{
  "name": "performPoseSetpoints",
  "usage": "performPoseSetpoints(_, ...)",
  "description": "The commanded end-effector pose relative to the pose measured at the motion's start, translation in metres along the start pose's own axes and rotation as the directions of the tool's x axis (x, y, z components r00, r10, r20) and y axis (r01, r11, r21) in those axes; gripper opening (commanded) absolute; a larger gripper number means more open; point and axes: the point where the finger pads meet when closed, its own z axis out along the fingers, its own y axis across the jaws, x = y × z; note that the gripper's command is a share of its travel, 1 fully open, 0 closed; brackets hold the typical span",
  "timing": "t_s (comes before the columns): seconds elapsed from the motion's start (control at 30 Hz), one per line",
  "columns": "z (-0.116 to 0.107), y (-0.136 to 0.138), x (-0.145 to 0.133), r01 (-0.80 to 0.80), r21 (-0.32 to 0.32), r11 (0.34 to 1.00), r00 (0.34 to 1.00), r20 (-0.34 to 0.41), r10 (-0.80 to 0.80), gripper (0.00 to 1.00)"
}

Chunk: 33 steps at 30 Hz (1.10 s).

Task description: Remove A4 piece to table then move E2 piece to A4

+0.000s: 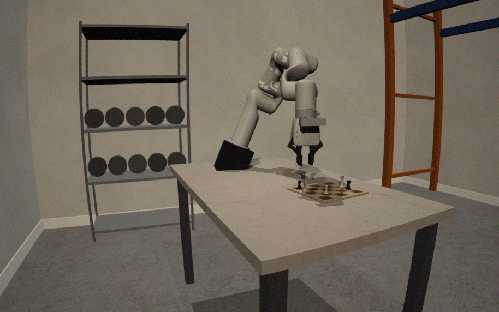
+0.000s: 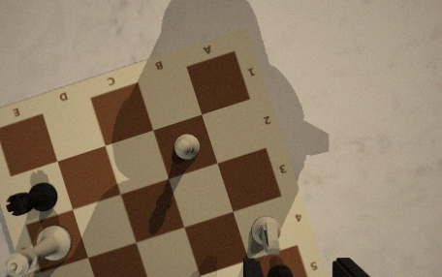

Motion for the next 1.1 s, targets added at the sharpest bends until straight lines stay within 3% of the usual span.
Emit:
performPoseSetpoints(0.0,-0.002,0.000,0.002,0.001,0.001,1.000,1.000,-0.005,-0.001,0.39)
performPoseSetpoints(0.47,0.002,-0.001,0.002,0.001,0.000,1.000,1.000,-0.005,-0.001,0.39)
performPoseSetpoints(1.07,0.023,-0.001,0.002,0.001,0.000,1.000,1.000,-0.005,-0.001,0.39)
